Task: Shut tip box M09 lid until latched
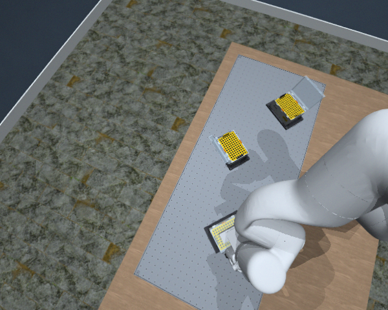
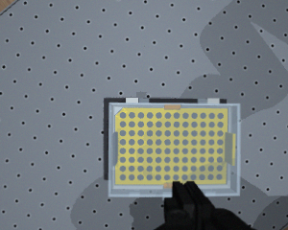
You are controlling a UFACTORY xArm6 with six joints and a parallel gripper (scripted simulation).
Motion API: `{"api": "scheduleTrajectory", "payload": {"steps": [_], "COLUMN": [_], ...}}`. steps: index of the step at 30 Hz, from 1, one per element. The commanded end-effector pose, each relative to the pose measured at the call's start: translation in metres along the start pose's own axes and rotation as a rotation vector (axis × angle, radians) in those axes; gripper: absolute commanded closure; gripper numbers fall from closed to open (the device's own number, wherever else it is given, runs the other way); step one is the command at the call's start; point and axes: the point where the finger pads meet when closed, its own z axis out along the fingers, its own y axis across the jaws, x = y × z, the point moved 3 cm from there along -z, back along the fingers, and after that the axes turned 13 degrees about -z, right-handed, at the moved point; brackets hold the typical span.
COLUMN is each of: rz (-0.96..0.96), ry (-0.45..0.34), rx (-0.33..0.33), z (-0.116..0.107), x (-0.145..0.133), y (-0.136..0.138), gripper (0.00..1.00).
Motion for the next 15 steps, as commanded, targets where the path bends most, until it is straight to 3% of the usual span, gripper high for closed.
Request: {"api": "scheduleTrajectory", "payload": {"steps": [1, 15], "rz": [0.001, 0.001], "ry": [0.001, 0.001], "rx": [0.004, 0.003], "z": [0.005, 0.02], "x": [0.0, 0.0], "y": [-0.001, -0.001], "gripper": [1.0, 1.0]}}
